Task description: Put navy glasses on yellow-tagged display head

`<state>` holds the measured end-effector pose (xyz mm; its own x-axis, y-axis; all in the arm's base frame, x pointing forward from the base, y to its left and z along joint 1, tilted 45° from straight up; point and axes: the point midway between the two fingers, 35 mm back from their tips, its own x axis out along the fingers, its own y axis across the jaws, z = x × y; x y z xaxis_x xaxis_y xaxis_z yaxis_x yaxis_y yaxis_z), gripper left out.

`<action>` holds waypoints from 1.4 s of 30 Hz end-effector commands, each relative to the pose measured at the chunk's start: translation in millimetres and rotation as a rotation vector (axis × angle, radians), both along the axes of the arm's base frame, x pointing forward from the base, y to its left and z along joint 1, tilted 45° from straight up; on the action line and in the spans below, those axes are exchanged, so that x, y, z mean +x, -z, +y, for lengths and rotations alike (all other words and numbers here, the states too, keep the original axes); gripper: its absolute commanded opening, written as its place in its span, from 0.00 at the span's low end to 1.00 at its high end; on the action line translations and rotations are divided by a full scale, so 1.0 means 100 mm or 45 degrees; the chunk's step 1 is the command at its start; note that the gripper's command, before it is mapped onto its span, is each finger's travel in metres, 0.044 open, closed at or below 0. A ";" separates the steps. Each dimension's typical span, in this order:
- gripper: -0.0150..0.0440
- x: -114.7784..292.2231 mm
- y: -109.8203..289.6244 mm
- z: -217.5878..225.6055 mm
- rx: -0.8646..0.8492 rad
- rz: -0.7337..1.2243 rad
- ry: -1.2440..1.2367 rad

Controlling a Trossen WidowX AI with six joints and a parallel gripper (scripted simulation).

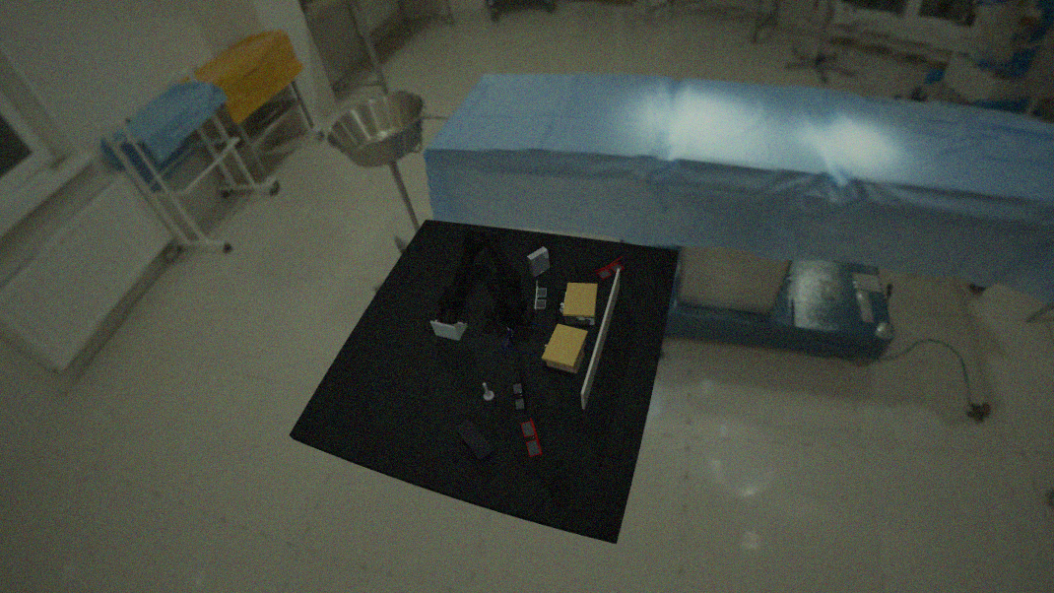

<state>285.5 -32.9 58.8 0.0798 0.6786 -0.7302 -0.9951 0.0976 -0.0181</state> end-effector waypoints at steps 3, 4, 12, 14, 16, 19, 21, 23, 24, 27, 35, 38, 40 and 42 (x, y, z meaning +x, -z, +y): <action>0.25 0.09 0.00 -0.01 0.003 -0.002 0.008; 0.25 0.11 0.00 -0.01 0.003 -0.002 0.008; 0.25 0.23 0.00 -0.02 0.003 -0.003 0.008; 0.25 0.26 0.00 -0.02 0.003 -0.003 0.008; 0.25 0.29 0.00 -0.03 0.003 -0.003 0.008; 0.25 0.34 0.00 -0.03 0.003 -0.003 0.008; 0.25 0.37 0.00 -0.03 0.003 -0.004 0.008; 0.25 0.40 0.00 -0.03 0.003 -0.004 0.008; 0.25 0.42 0.00 -0.03 0.003 -0.004 0.008; 0.25 0.46 0.00 -0.04 0.003 -0.004 0.008; 0.25 0.59 0.00 -0.05 0.003 -0.005 0.008; 0.25 0.64 0.01 -0.05 0.003 -0.006 0.008; 0.25 0.67 0.01 -0.05 0.003 -0.006 0.008; 0.25 0.70 0.01 -0.05 0.003 -0.006 0.008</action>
<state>351.1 -36.9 57.8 0.0847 0.6774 -0.7308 -0.9949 0.0974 -0.0250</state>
